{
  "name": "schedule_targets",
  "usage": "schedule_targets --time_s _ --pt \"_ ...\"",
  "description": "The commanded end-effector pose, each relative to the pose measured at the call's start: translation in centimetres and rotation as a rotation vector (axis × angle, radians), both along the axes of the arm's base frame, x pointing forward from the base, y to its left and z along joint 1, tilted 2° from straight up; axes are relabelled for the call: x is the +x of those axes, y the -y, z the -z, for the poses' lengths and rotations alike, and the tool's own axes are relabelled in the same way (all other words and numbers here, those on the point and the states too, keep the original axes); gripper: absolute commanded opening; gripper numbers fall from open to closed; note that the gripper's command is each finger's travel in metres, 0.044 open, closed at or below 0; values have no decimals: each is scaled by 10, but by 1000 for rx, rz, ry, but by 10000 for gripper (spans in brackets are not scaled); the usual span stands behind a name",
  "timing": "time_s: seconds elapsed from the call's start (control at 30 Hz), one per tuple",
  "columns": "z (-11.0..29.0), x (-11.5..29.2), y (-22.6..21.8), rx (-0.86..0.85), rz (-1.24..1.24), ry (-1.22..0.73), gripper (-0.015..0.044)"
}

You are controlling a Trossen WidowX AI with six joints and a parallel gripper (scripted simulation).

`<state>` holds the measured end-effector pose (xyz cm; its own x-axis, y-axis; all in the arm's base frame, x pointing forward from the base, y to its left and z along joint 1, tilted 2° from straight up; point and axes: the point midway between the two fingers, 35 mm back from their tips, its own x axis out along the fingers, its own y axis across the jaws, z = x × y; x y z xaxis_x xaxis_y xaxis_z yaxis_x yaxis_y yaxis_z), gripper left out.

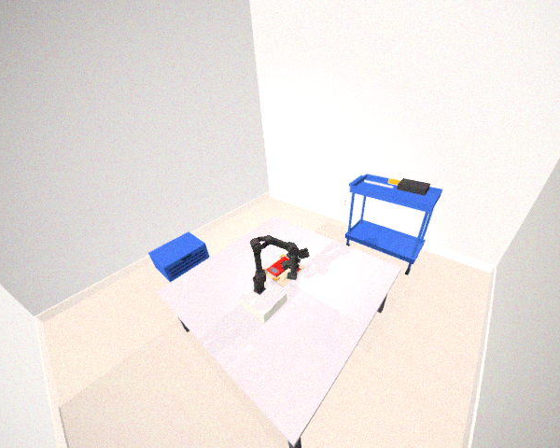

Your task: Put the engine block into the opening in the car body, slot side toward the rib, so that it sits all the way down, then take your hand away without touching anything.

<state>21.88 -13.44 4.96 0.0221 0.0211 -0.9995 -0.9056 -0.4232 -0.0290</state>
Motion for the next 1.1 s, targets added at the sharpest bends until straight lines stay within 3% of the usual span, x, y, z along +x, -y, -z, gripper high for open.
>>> schedule_targets --time_s 0.0,0.57,1.07 --pt "-17 1 1 -5 -6 10 0" --pt "-57 -5 -3 -2 4 10 0" --pt "-49 25 -25 23 329 4 0"
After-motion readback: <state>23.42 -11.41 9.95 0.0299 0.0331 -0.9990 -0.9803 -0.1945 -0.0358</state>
